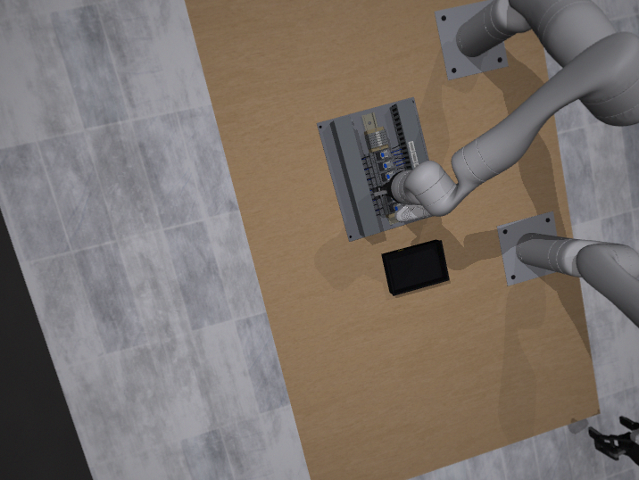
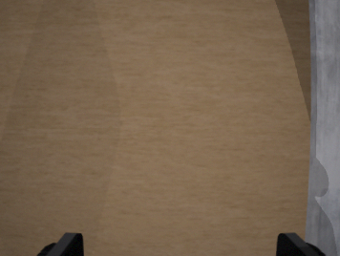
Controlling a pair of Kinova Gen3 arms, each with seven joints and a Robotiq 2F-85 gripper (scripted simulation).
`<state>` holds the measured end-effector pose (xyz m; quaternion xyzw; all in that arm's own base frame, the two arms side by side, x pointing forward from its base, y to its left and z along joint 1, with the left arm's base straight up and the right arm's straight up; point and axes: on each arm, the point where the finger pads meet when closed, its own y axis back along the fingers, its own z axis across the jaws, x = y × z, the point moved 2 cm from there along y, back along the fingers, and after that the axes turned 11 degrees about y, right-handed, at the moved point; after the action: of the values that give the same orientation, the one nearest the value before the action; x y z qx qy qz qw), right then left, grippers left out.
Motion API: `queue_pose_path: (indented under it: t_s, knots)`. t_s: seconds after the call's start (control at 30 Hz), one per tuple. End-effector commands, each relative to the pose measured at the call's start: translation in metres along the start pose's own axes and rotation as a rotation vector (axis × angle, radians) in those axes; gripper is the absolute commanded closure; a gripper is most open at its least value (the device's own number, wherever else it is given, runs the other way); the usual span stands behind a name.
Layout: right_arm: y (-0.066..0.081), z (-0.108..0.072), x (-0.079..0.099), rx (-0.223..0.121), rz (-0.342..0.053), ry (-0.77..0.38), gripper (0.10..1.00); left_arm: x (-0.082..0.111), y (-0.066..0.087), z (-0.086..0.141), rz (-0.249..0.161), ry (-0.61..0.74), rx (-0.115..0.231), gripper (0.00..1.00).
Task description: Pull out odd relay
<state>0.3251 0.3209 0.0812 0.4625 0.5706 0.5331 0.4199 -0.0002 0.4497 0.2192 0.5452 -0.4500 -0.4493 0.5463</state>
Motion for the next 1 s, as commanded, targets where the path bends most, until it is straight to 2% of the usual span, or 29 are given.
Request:
queue_pose_path:
  t_s: [0.0, 0.1, 0.17, 0.3, 0.97]
  knots:
    - [0.0008, 0.0001, 0.0003, -0.009, -0.001, 0.0, 1.0, -0.0003, 0.0008, 0.0, -0.002, 0.0, 0.001, 0.001]
    - [0.001, -0.0005, 0.0005, -0.04, -0.007, 0.0, 1.0, -0.0003, 0.0008, 0.0, -0.002, 0.0, 0.001, 0.001]
    - [0.001, -0.0005, 0.0005, -0.04, -0.007, 0.0, 1.0, -0.0003, 0.0008, 0.0, -0.002, 0.0, 0.001, 0.001]
    - [0.0017, -0.0013, 0.0006, -0.076, -0.013, 0.0, 1.0, -0.0003, 0.0008, 0.0, -0.002, 0.0, 0.001, 0.001]
    - [0.0022, -0.0014, 0.0007, -0.079, -0.014, 0.0, 1.0, -0.0003, 0.0008, 0.0, -0.002, 0.0, 0.001, 0.001]
